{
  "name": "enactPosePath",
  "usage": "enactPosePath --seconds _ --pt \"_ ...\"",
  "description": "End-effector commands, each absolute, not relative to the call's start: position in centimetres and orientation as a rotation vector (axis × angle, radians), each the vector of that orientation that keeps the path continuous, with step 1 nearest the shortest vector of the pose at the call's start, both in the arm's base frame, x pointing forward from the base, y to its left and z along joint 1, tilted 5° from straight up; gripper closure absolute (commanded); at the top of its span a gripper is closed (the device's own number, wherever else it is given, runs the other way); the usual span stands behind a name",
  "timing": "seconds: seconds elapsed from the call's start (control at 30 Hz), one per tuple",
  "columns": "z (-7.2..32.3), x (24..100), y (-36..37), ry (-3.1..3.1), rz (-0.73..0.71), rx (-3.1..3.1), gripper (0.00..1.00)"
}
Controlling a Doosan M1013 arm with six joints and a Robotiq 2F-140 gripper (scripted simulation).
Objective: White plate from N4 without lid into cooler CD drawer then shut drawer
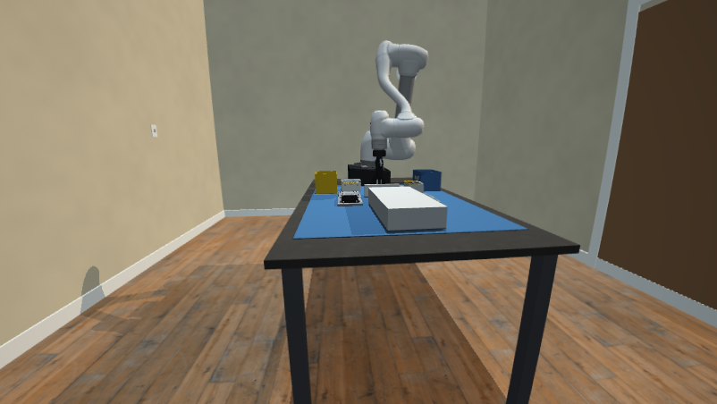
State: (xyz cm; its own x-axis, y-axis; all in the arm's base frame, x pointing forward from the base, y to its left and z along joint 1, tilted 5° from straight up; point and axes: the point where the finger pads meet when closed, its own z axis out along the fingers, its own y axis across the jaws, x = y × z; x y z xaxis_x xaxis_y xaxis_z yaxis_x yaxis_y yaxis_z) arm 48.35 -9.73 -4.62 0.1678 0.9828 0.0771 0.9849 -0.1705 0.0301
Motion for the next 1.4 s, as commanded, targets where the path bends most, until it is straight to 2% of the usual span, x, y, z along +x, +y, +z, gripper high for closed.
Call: enactPosePath --seconds 0.0,1.37 --pt "-5.26 48.14 -9.41 -2.011 -0.123 -2.373 1.0" --pt "-6.26 48.18 -9.34 -2.011 -0.123 -2.373 1.0"
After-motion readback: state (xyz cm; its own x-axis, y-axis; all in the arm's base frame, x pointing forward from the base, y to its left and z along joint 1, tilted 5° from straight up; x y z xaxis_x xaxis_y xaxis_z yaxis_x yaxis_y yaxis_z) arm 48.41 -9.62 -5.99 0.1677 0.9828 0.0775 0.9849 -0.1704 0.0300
